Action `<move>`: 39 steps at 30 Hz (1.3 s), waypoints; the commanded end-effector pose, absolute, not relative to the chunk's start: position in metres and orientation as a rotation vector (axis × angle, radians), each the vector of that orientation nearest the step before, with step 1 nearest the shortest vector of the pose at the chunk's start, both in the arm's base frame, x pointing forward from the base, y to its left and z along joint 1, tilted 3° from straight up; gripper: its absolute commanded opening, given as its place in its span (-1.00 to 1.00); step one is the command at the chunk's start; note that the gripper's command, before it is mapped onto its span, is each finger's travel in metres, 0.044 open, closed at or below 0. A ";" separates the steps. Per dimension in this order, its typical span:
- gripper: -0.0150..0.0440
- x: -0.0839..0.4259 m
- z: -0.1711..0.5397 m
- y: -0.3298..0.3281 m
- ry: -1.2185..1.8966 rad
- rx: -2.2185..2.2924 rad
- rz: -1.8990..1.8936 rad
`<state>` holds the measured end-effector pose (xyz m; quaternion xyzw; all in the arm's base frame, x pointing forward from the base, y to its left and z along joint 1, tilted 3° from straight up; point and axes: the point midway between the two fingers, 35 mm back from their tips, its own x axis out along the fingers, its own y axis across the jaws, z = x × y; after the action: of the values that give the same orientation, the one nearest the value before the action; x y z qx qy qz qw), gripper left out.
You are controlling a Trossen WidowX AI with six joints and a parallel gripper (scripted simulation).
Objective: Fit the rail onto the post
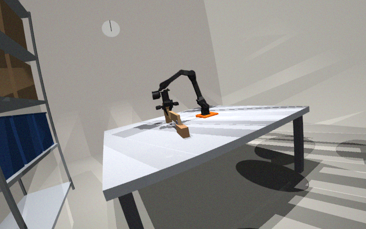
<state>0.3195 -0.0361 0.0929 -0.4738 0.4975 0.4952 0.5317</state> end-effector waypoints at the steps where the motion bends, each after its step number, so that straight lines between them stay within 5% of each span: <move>1: -0.49 0.320 0.094 -0.036 1.182 -1.130 1.175; 39: -0.49 0.318 0.094 -0.044 1.183 -1.131 1.175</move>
<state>0.3186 -0.0389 0.0919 -0.4722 0.4948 0.4972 0.5339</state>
